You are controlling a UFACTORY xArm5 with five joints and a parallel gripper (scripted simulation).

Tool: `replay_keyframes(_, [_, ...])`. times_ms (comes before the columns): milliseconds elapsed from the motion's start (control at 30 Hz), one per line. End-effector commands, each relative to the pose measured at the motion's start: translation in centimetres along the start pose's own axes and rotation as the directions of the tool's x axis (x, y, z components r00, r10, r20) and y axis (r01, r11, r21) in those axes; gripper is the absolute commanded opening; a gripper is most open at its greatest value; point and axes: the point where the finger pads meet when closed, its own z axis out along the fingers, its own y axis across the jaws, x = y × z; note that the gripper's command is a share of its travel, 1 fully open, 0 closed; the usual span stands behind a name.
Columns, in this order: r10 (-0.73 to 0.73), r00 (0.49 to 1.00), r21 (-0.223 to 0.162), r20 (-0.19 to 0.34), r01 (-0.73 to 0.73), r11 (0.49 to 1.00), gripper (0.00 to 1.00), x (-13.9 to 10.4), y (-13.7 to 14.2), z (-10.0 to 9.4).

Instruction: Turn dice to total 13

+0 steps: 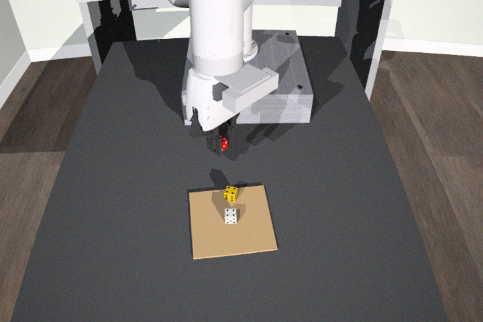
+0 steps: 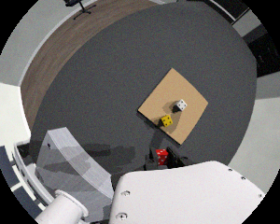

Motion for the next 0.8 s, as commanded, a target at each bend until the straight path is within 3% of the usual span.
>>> replay_keyframes(0, [0.0,1.0,0.004,0.004,0.0,1.0,0.15,-0.1,-0.1,-1.9])
replay_keyframes(400, [-0.013,1.0,0.004,0.004,0.013,1.0,0.15,0.1,0.1,-2.3])
replay_keyframes(533, [-0.081,0.997,0.004,0.003,0.081,0.997,0.15,1.1,1.0,-2.5])
replay_keyframes(600, [-0.213,0.977,0.005,0.002,0.213,0.977,0.15,3.2,2.8,-2.8])
replay_keyframes(767, [-0.364,0.931,0.005,0.001,0.364,0.931,0.15,5.8,4.9,-3.0])
